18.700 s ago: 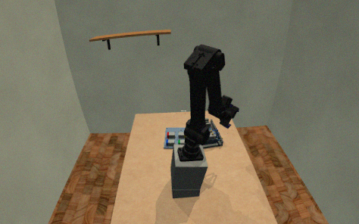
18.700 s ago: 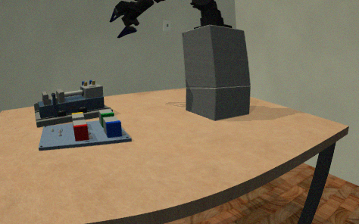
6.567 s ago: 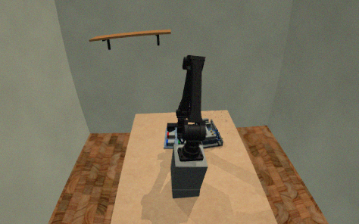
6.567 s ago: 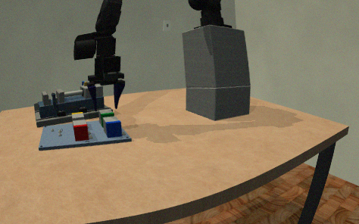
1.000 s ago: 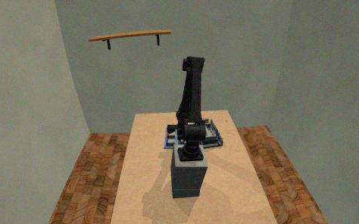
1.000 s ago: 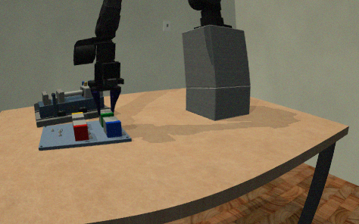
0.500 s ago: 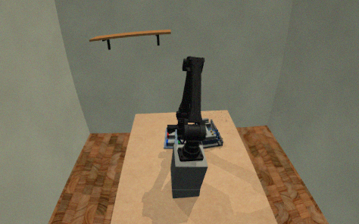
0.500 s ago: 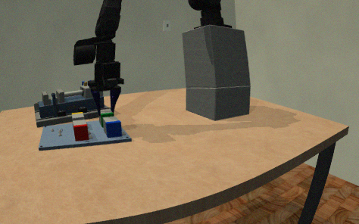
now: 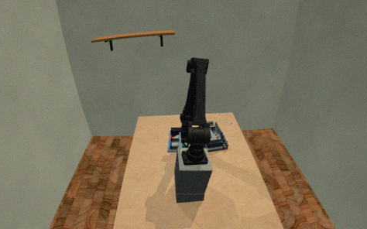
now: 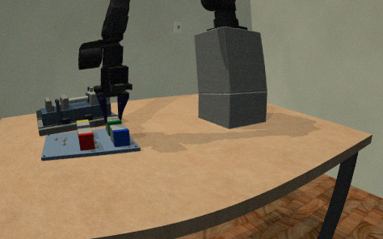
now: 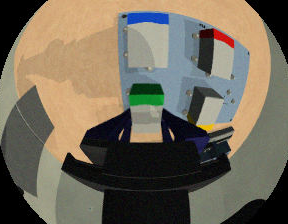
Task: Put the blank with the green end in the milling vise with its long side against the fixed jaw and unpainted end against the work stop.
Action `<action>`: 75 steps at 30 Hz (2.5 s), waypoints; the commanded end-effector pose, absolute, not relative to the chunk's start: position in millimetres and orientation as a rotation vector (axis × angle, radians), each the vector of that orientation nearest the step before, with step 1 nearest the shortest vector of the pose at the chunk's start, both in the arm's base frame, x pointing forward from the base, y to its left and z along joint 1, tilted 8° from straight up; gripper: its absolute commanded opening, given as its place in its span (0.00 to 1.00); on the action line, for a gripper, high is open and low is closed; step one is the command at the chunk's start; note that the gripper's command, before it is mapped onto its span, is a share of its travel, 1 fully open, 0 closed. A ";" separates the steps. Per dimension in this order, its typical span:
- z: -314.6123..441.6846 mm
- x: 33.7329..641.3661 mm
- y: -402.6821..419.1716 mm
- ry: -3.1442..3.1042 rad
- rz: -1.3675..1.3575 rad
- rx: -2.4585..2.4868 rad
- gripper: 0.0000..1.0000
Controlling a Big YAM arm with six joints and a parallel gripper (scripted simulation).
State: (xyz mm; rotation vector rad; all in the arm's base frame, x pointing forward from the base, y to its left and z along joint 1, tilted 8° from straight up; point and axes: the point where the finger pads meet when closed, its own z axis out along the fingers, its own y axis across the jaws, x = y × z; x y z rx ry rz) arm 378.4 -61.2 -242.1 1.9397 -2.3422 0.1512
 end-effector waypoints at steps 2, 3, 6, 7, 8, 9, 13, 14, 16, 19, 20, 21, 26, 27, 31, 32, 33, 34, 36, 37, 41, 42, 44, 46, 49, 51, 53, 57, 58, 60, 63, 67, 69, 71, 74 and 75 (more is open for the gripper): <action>-248.2 380.8 -64.6 -2.344 0.153 1.941 0.00; -248.2 380.8 -64.6 -2.344 0.153 1.941 0.00; -248.2 380.8 -64.6 -2.344 0.153 1.941 0.00; -248.2 380.8 -64.6 -2.344 0.153 1.941 0.00; -248.2 380.8 -64.6 -2.344 0.153 1.941 0.00; -248.2 380.8 -64.6 -2.344 0.153 1.941 0.00; -246.8 378.8 -63.8 -2.341 0.146 1.940 0.00; -241.9 380.9 -63.6 -2.343 0.152 1.941 0.00; -235.0 383.7 -63.2 -2.347 0.160 1.944 0.00; -230.1 381.4 -61.0 -2.346 0.158 1.944 0.00; -228.3 381.6 -59.7 -2.346 0.159 1.945 0.00; -226.2 381.7 -58.1 -2.346 0.159 1.946 0.00; -210.9 382.0 -53.3 -2.346 0.160 1.947 0.00; -207.0 382.0 -52.8 -2.346 0.160 1.947 0.00; -189.5 381.6 -51.7 -2.349 0.160 1.942 0.00; -184.8 381.8 -50.0 -2.347 0.160 1.946 0.00; -184.8 381.8 -50.0 -2.347 0.160 1.946 0.00; -184.8 381.8 -50.0 -2.347 0.160 1.946 0.00; -175.2 381.5 -49.9 -2.350 0.159 1.942 0.00; -170.4 381.7 -47.6 -2.346 0.160 1.947 0.00; -152.1 381.6 -45.0 -2.346 0.160 1.947 0.00; -147.9 381.6 -44.4 -2.346 0.160 1.947 0.00; -138.6 387.0 -46.1 -2.357 0.170 1.943 0.00; -132.1 386.0 -45.6 -2.358 0.168 1.940 0.00; -125.5 382.8 -41.4 -2.347 0.162 1.948 0.00; -125.5 382.8 -41.4 -2.347 0.162 1.948 0.00; -127.9 377.2 -45.4 -2.349 0.143 1.927 0.00; -117.1 387.9 -44.0 -2.360 0.171 1.941 0.00; -116.9 387.9 -43.8 -2.359 0.171 1.943 0.00; -116.8 387.9 -43.7 -2.358 0.171 1.944 0.00; -122.4 384.8 -43.6 -2.352 0.158 1.939 0.00; -122.7 385.2 -43.9 -2.355 0.157 1.934 0.00; -122.7 385.6 -44.1 -2.354 0.158 1.936 0.00; -122.6 386.9 -44.8 -2.360 0.158 1.929 0.00; -122.5 390.4 -46.4 -2.371 0.162 1.920 0.00; -122.4 392.5 -47.2 -2.377 0.166 1.916 0.00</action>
